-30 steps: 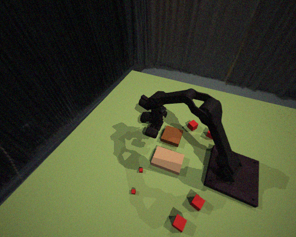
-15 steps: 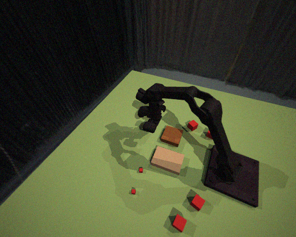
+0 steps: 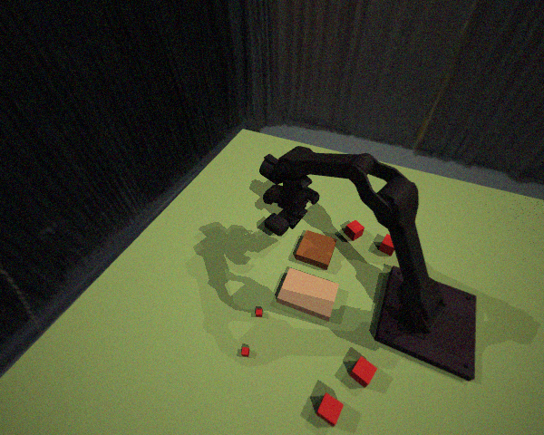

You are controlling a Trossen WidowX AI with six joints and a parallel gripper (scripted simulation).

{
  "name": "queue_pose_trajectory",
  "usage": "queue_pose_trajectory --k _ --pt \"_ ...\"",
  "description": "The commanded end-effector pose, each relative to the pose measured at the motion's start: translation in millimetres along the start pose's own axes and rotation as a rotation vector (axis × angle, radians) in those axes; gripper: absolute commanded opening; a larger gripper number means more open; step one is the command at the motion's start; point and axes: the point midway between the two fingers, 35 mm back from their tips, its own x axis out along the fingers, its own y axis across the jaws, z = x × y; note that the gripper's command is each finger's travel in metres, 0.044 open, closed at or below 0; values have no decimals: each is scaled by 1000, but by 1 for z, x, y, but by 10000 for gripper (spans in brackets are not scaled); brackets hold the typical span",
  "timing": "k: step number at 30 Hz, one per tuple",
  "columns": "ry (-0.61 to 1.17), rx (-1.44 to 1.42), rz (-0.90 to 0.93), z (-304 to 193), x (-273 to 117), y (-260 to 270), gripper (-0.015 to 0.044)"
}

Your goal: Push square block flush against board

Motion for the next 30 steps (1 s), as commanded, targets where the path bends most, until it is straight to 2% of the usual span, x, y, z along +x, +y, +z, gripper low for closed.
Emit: queue_pose_trajectory --k 1,30 --pt "-4 128 -3 -5 -2 -10 0" --pt "0 1139 -14 -58 -3 -78 0"
